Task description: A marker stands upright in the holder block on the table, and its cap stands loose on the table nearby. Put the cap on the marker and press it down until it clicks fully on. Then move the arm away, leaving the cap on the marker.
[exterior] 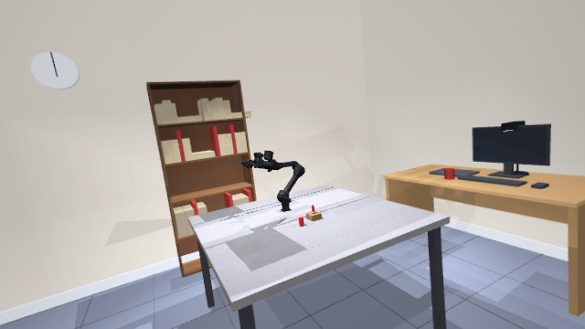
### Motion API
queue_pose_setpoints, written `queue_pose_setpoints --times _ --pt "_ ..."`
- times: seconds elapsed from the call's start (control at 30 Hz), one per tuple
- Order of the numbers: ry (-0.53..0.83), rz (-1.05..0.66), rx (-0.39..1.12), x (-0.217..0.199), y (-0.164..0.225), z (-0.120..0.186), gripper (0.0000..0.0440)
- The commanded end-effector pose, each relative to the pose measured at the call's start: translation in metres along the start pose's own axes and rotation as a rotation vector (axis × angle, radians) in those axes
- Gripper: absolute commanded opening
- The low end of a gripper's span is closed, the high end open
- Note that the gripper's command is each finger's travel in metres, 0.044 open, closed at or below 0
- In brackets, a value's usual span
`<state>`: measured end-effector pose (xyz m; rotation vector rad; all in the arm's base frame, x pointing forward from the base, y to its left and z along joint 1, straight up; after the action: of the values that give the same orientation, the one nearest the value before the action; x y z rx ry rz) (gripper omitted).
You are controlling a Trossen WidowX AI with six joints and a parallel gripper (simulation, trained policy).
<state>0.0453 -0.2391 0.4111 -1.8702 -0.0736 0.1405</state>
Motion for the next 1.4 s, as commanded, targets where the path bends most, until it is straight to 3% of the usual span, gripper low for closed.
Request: queue_pose_setpoints --times 0.0,0.2,0.27,1.37 --pt "-0.004 -0.003 0.009 0.001 0.002 -0.001 0.0375" --pt "-0.038 -0.027 0.069 0.010 0.010 -0.004 0.0226" --pt "-0.050 -0.033 0.091 0.013 0.013 -0.004 0.0205" --pt "-0.200 -0.057 0.450 0.059 0.053 -0.014 0.0290"
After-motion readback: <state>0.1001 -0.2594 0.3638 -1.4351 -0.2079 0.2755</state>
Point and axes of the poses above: the point midway between the two fingers, 35 mm back from their tips, its own z axis back along the fingers, its own x axis across the jaws, y = z × x, the point moved 2 cm from there along z, back along the fingers, and after that the axes turned 9 degrees about z, right-handed, at the moved point
